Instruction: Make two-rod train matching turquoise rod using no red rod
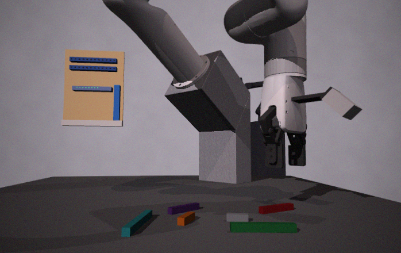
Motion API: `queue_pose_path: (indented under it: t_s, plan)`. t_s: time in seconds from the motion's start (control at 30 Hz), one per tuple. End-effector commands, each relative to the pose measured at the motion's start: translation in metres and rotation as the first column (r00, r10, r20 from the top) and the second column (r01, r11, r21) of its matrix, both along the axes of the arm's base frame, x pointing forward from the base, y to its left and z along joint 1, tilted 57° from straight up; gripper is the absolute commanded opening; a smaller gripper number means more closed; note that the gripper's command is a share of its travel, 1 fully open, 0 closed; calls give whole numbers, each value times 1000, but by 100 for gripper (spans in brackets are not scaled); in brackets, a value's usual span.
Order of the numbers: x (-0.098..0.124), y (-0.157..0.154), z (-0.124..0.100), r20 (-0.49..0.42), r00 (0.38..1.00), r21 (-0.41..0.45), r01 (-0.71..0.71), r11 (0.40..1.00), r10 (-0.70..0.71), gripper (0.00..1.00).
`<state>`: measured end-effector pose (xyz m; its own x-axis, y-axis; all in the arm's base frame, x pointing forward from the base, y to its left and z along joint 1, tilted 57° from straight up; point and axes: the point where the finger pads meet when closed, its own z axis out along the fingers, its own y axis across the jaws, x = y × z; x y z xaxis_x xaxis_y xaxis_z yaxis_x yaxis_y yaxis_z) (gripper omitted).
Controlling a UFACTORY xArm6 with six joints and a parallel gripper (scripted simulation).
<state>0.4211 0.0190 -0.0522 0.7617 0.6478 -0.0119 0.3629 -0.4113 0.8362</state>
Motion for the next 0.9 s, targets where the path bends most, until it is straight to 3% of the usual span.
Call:
queue_pose_path:
  t_s: [0.0,0.87]
  plan:
    - [0,1,0,1,1000,1,-2,1000,2,100]
    - [1,0,2,20,1000,18,16,1000,-16,100]
